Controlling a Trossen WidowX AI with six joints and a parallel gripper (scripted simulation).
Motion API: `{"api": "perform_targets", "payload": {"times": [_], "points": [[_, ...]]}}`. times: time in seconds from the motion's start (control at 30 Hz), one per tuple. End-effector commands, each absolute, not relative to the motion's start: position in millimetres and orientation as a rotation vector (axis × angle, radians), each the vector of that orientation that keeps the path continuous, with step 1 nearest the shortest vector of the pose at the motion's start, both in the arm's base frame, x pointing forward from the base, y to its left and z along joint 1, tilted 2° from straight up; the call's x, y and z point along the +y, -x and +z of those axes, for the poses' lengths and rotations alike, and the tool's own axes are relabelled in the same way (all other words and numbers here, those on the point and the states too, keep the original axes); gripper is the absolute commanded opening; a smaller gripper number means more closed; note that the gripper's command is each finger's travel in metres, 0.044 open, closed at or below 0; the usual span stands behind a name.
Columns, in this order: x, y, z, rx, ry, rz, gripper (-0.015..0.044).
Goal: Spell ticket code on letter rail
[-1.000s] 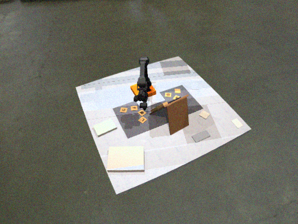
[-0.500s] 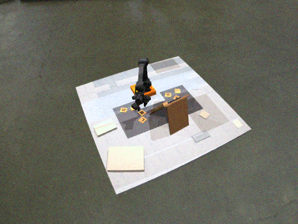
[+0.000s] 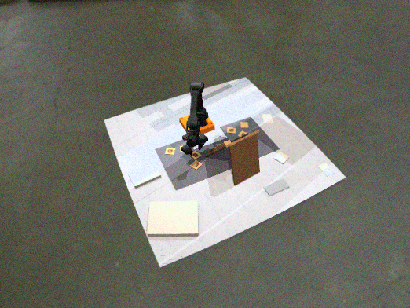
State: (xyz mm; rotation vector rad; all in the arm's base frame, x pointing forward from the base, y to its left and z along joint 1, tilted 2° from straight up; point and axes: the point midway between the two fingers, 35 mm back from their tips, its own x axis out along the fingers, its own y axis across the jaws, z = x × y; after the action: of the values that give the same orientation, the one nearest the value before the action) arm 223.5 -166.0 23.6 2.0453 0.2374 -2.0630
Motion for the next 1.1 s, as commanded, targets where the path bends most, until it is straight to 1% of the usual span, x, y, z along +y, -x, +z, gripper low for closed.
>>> {"api": "perform_targets", "payload": {"times": [0.0,1.07], "points": [[-166,-223,17,0.231,-2.045,-2.067,0.034],[-167,-222,-2,0.231,-2.045,-2.067,0.034]]}}
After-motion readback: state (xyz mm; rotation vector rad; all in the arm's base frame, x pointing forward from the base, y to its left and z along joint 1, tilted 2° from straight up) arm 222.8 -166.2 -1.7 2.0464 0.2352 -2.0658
